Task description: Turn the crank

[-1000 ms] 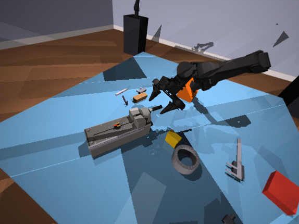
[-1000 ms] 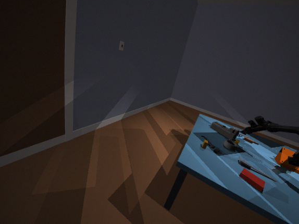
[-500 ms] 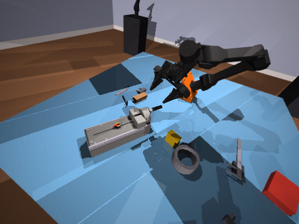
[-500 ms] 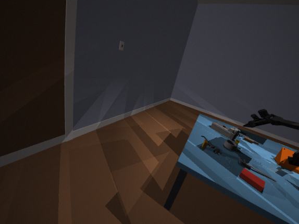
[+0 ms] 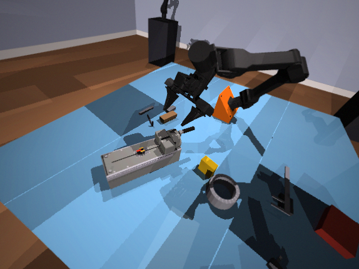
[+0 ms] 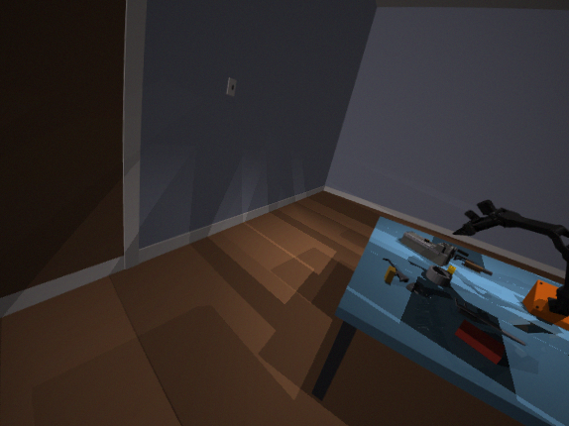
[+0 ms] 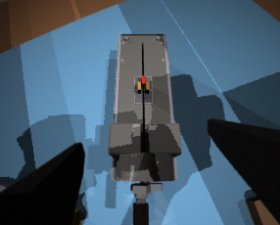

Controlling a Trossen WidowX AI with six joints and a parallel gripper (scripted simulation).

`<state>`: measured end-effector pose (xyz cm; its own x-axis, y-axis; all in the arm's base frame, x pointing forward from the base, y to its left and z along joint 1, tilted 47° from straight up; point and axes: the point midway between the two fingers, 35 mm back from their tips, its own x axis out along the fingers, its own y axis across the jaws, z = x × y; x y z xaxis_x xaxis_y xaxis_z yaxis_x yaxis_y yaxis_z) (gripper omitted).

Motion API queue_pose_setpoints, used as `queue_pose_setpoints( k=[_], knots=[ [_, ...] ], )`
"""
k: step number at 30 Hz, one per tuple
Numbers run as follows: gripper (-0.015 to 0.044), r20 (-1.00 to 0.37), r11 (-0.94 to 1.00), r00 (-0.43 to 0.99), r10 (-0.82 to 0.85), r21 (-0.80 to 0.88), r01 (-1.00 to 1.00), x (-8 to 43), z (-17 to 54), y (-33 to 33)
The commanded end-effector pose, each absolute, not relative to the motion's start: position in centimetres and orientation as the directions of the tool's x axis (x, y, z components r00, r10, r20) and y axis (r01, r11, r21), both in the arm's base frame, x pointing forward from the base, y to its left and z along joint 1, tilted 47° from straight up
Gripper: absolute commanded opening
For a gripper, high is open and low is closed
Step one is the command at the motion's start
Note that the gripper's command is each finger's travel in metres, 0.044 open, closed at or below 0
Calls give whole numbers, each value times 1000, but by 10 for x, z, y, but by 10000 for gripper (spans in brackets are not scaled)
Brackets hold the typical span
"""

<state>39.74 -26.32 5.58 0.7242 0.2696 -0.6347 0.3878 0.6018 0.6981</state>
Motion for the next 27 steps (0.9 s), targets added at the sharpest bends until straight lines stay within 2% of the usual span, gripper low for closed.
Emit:
queue_pose_setpoints(
  k=[1, 17, 27],
  knots=[
    [440, -617, 613, 732, 290, 707, 353, 406, 51, -274],
    [440, -540, 669, 755, 372, 720, 184, 443, 25, -305],
    [440, -538, 668, 756, 373, 721, 183, 451, -8, -272]
  ],
)
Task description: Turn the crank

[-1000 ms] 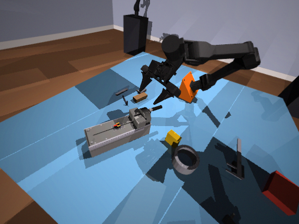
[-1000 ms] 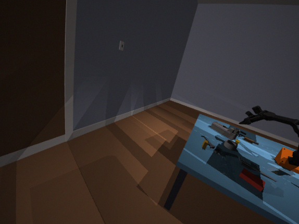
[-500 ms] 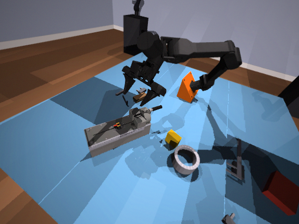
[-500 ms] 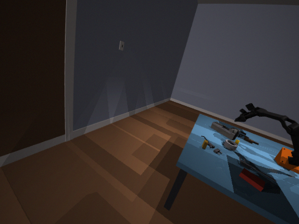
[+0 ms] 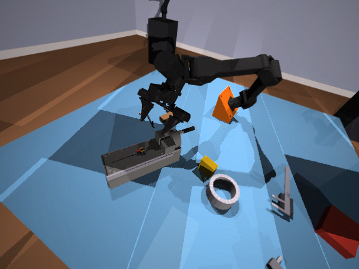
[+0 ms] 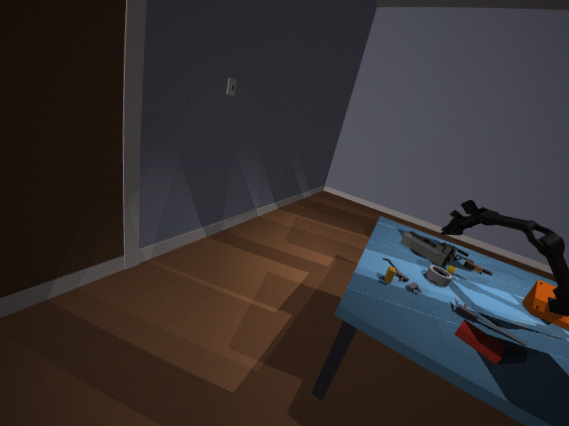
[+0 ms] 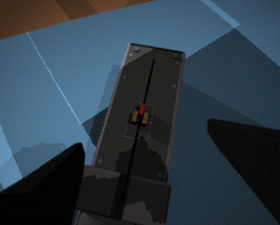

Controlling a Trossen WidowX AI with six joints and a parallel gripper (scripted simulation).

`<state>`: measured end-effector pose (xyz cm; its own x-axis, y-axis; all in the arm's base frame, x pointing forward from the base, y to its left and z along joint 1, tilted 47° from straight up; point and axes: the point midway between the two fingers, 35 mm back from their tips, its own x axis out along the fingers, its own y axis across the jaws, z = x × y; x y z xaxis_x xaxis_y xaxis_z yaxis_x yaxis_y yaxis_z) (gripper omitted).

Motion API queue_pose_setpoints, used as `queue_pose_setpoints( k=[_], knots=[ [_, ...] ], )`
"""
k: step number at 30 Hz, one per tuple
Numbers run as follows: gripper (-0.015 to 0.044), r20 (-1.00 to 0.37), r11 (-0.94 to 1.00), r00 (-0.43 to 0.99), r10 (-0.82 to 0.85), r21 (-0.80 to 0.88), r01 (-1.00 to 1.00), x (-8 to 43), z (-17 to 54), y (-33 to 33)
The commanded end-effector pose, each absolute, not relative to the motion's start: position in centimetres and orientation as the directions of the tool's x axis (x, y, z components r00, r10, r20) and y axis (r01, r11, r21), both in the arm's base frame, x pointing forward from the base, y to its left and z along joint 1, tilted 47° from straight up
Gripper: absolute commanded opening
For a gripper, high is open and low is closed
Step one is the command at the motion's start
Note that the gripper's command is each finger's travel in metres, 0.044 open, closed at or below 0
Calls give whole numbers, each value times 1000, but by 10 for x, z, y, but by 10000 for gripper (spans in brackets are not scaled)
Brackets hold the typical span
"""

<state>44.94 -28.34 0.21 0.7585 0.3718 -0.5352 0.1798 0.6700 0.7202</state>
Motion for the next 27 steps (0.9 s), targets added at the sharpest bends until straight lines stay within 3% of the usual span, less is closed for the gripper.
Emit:
queue_pose_setpoints(
  k=[1, 27],
  knots=[
    [440, -538, 668, 756, 373, 721, 183, 451, -8, -272],
    [440, -538, 670, 753, 378, 721, 179, 445, 20, -299]
  ],
)
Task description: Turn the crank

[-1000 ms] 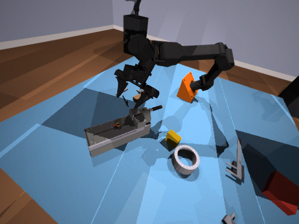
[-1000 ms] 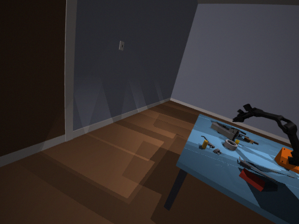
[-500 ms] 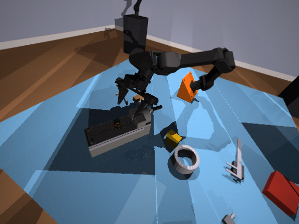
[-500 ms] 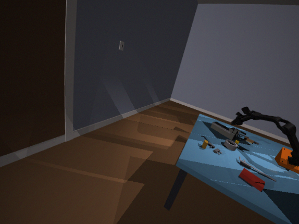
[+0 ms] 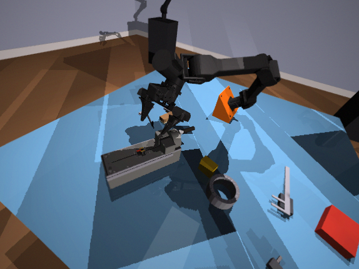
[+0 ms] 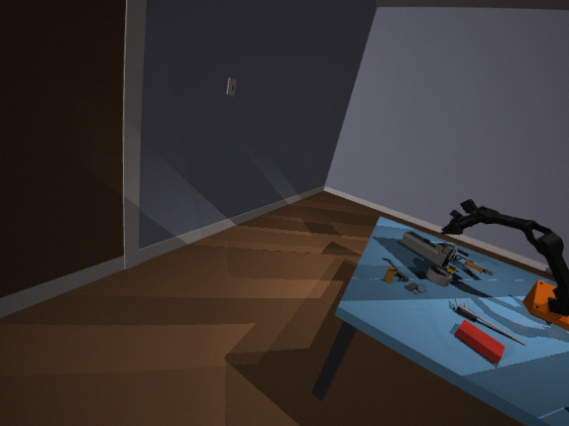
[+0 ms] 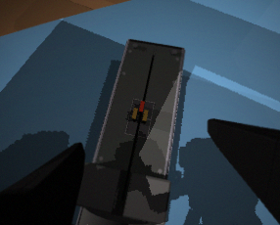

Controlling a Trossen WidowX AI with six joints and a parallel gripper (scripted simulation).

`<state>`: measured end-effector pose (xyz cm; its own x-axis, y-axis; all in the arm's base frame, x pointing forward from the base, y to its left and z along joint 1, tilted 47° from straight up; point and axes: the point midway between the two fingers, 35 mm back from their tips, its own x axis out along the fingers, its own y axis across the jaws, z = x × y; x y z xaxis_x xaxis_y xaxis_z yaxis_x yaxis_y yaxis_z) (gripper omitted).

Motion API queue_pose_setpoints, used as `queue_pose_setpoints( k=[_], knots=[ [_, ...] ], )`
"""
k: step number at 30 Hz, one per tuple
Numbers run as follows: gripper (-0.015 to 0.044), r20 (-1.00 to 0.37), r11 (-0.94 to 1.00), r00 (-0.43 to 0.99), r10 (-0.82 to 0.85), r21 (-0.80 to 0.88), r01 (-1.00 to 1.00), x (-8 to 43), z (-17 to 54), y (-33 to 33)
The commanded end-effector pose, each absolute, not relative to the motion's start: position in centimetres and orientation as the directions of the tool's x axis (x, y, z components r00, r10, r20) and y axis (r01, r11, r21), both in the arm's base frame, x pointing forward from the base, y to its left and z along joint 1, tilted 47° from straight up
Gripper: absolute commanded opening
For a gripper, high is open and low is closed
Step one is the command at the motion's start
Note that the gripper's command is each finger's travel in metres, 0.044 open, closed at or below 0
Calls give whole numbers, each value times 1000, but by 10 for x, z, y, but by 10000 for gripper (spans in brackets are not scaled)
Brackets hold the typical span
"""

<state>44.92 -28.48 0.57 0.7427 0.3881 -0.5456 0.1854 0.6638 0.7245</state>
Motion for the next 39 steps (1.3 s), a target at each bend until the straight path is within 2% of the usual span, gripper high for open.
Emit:
queue_pose_setpoints(
  k=[1, 39],
  knots=[
    [440, -538, 670, 753, 378, 721, 179, 444, 24, -302],
    [440, -698, 523, 700, 152, 658, 542, 352, 74, -224]
  ],
)
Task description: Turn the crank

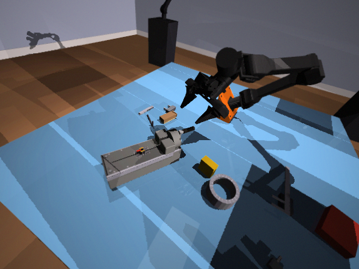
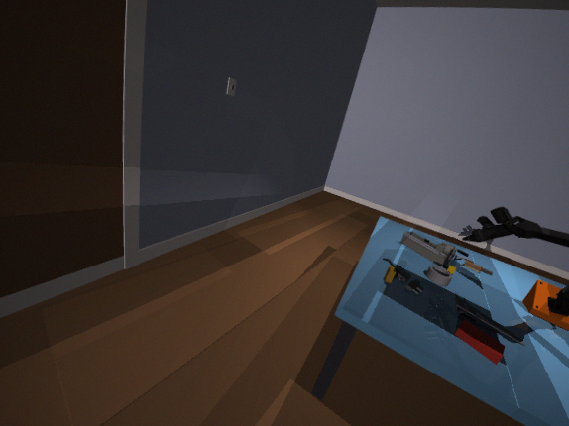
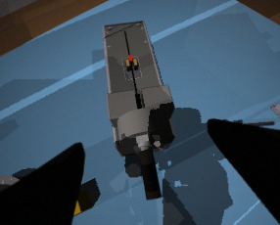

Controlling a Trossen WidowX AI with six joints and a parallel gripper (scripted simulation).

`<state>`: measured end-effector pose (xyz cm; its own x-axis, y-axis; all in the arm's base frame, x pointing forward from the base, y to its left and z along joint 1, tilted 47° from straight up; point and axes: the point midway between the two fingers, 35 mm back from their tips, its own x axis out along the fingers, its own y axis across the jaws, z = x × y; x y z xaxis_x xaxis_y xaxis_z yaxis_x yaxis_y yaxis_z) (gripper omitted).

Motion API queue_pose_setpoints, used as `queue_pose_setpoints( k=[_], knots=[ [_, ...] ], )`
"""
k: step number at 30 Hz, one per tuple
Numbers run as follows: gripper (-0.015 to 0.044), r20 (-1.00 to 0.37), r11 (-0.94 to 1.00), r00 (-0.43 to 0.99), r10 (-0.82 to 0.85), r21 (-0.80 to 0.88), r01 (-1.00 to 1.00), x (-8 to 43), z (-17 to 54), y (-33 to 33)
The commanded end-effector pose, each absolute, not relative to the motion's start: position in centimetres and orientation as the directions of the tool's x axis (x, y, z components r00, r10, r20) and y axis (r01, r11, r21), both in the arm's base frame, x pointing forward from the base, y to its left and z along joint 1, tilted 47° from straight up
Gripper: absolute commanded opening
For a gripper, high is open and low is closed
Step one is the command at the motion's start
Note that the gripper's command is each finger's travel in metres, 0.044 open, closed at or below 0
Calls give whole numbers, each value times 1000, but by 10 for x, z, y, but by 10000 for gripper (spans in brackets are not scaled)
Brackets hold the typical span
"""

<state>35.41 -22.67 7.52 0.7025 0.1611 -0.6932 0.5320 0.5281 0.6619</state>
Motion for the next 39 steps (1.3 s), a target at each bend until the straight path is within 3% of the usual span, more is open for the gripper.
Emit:
queue_pose_setpoints(
  k=[1, 39],
  knots=[
    [440, -698, 523, 700, 152, 658, 542, 353, 71, -222],
    [440, -696, 521, 701, 154, 660, 541, 367, 17, -167]
  ],
)
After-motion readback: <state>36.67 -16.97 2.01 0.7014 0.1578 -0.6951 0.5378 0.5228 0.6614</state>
